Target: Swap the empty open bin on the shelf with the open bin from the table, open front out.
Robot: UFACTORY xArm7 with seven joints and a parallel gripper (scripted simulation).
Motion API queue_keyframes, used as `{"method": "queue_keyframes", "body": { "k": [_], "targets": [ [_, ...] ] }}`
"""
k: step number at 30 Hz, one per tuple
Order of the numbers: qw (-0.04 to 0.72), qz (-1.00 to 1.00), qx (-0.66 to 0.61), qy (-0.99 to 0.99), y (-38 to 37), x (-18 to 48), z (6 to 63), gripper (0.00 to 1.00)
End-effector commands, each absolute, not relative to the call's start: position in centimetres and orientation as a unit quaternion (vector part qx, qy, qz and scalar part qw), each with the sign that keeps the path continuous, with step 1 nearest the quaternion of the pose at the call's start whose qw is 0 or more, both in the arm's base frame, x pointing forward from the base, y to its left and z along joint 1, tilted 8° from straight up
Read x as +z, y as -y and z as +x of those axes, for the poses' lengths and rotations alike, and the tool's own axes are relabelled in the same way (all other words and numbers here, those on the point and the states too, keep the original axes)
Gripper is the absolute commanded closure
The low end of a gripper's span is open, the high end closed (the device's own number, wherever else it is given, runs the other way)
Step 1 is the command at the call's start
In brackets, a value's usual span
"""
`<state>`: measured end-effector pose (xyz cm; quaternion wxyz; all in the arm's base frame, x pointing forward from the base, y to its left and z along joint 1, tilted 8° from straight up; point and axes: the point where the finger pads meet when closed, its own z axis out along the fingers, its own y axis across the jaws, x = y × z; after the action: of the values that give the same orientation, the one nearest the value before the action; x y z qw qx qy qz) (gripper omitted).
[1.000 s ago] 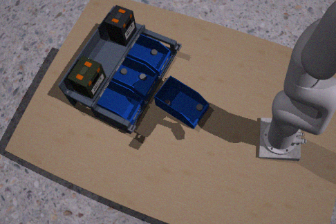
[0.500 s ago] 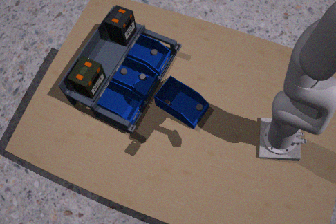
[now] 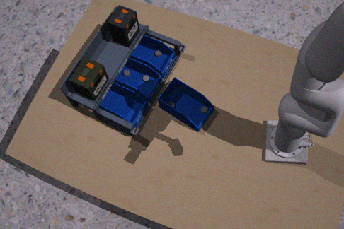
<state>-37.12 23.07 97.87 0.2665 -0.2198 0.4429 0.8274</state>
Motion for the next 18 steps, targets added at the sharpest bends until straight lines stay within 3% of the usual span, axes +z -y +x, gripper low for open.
{"method": "queue_keyframes", "body": {
  "k": [1,13,18],
  "targets": [
    [0.287,-0.218,0.815,-0.454,-25.1,97.4,-35.9,0.00],
    [0.287,-0.218,0.815,-0.454,-25.1,97.4,-35.9,0.00],
    [0.320,-0.215,0.792,-0.473,-28.1,96.4,-33.9,0.00]
  ]
}}
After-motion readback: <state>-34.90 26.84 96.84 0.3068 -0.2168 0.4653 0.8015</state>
